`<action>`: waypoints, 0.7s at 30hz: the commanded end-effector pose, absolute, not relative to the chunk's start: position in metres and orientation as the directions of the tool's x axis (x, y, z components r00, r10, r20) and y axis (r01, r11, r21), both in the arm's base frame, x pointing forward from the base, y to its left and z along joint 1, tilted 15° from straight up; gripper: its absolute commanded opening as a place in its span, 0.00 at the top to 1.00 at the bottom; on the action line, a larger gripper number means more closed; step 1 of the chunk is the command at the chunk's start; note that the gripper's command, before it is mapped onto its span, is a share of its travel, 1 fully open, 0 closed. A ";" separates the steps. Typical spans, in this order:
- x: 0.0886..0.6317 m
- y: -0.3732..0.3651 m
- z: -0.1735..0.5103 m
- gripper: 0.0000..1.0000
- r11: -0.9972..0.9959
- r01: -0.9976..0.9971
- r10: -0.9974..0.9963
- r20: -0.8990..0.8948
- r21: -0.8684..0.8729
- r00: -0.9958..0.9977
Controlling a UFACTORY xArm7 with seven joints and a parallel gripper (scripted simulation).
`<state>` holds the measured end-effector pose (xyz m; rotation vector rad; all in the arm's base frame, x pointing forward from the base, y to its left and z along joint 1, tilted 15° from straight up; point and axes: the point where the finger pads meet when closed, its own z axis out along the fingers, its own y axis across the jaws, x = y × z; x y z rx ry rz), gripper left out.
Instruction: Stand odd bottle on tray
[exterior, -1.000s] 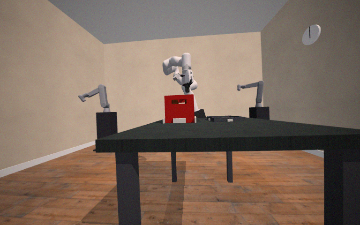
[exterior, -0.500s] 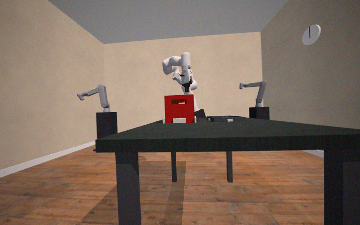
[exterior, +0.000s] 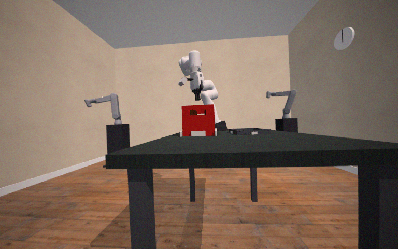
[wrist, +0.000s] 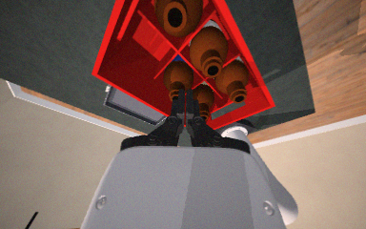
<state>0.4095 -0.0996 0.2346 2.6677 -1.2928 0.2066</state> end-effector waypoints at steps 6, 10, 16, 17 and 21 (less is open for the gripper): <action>0.460 -0.140 0.252 1.00 -0.610 -0.786 -0.751 0.245 0.101 0.614; 0.460 -0.140 0.252 1.00 -0.610 -0.786 -0.751 0.245 0.101 0.614; 0.460 -0.140 0.252 0.35 -0.610 -0.786 -0.751 0.245 0.101 0.614; 0.460 -0.140 0.252 0.35 -0.610 -0.786 -0.751 0.245 0.101 0.614; 0.460 -0.140 0.252 0.35 -0.610 -0.786 -0.751 0.245 0.101 0.614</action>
